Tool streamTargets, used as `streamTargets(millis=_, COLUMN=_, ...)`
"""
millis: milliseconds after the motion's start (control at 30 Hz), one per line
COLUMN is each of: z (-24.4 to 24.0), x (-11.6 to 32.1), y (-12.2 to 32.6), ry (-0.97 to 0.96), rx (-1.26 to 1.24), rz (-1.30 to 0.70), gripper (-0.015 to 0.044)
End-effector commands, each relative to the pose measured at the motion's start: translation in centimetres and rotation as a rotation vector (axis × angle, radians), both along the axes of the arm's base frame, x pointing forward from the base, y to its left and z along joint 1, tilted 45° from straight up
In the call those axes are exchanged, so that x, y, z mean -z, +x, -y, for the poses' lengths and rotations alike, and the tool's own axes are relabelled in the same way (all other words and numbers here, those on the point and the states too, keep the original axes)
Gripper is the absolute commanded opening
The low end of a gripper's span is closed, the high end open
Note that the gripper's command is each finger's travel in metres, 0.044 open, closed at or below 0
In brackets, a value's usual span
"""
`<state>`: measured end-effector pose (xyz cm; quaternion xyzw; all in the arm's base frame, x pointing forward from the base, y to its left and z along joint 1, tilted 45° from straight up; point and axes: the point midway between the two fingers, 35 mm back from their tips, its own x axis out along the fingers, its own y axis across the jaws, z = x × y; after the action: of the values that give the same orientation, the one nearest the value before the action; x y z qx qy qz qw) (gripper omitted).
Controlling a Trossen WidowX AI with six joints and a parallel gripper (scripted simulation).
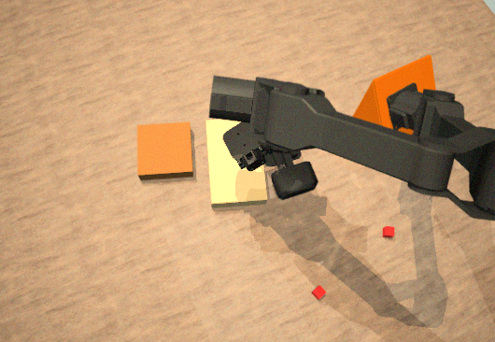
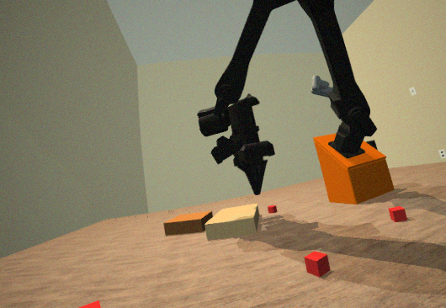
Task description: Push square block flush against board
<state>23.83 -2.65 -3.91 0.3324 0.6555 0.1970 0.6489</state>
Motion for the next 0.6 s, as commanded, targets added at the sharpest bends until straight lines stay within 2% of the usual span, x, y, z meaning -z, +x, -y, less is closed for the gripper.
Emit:
streamTargets(millis=0, z=0.2, x=0.5, y=-1.5, ry=0.013, rx=0.109, rz=-0.111, gripper=0.0)
streamTargets(millis=367, z=0.2, x=0.9, y=-2.2, ry=0.021, rx=0.168, rz=-0.169, gripper=0.0)
streamTargets(millis=567, z=-3.6, x=4.7, y=-2.0, ry=0.024, rx=0.168, rz=-0.169, gripper=0.0)
